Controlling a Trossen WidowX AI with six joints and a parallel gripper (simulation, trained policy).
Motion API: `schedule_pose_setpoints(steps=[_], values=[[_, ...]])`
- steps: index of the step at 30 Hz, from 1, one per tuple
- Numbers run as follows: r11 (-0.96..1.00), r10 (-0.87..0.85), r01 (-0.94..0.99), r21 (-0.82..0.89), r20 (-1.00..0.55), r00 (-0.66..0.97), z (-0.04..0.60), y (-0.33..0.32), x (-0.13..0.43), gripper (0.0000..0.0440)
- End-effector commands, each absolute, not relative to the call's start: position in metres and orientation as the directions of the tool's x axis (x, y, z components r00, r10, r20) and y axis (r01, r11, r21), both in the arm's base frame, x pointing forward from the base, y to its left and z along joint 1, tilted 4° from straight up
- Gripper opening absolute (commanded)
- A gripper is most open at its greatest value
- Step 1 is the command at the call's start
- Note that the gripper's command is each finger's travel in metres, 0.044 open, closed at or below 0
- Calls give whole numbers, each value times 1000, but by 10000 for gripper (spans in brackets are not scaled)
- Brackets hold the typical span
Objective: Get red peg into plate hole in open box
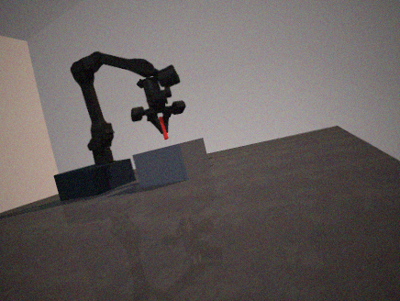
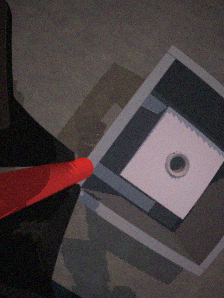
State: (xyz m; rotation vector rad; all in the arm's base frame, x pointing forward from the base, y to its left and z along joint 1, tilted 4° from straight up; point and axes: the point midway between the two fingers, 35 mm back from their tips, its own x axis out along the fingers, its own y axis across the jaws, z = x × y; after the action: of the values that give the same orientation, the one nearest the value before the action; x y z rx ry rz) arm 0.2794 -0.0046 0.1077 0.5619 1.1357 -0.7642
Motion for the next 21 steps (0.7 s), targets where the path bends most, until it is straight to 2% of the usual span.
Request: schedule_pose_setpoints(steps=[1, 21], values=[[613, -249, 790, 19, -944, 215, 106, -18, 286, 0], [520, -238, 852, 66, -947, 218, 88, -76, 318, 3]])
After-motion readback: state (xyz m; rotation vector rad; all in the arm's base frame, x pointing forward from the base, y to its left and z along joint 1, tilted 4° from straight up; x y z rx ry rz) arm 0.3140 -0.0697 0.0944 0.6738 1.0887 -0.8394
